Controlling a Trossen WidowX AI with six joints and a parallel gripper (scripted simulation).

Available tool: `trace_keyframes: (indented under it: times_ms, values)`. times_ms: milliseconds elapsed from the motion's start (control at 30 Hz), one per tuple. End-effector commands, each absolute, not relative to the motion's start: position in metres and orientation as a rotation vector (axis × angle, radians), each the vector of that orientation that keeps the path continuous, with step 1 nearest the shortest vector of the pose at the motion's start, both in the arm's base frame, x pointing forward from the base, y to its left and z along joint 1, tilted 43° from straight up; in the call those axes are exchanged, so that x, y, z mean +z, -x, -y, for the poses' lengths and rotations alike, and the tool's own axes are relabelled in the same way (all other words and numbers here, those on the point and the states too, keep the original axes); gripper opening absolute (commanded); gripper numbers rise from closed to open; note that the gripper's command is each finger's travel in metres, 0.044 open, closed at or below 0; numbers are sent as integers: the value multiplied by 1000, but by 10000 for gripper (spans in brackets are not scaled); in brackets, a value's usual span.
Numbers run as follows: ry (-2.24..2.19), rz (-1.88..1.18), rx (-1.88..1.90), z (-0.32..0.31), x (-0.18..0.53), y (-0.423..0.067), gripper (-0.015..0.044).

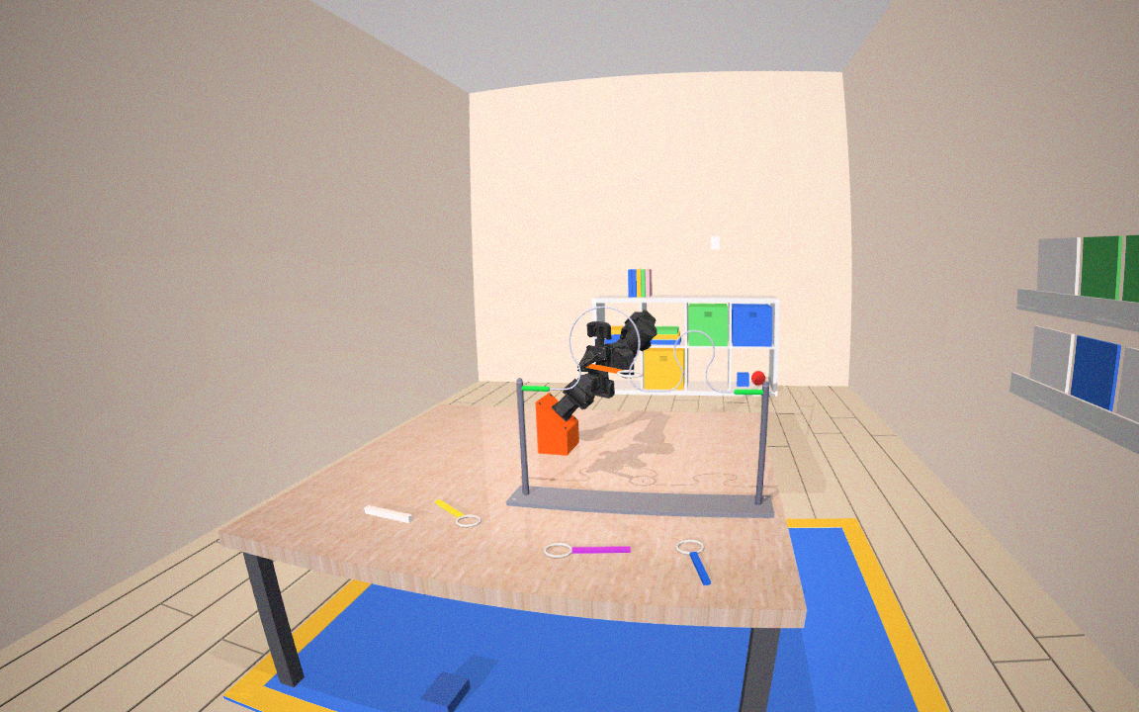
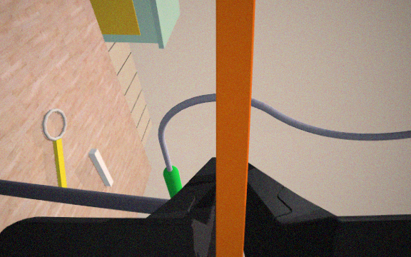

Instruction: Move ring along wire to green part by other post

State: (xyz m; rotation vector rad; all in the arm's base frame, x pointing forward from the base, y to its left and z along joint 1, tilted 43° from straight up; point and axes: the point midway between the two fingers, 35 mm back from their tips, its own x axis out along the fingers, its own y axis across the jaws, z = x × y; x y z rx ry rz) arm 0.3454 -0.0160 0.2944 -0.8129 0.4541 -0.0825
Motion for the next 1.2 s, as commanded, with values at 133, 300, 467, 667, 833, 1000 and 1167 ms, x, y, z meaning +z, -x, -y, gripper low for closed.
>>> trace_keyframes:
  times_ms: [133,300,467,667,833,1000,1167]
  values:
    - [972,-448,-143,33,317,-345,-150]
    - [1055,-444,-169,39,329,-344,-150]
    - [1131,-440,-193,44,342,-344,-150]
    - [1185,-437,-211,48,353,-343,-150]
    - [1201,-436,-216,49,360,-343,-150]
    - [1192,-437,-213,50,363,-343,-150]
    - [1163,-439,-204,50,365,-343,-150]
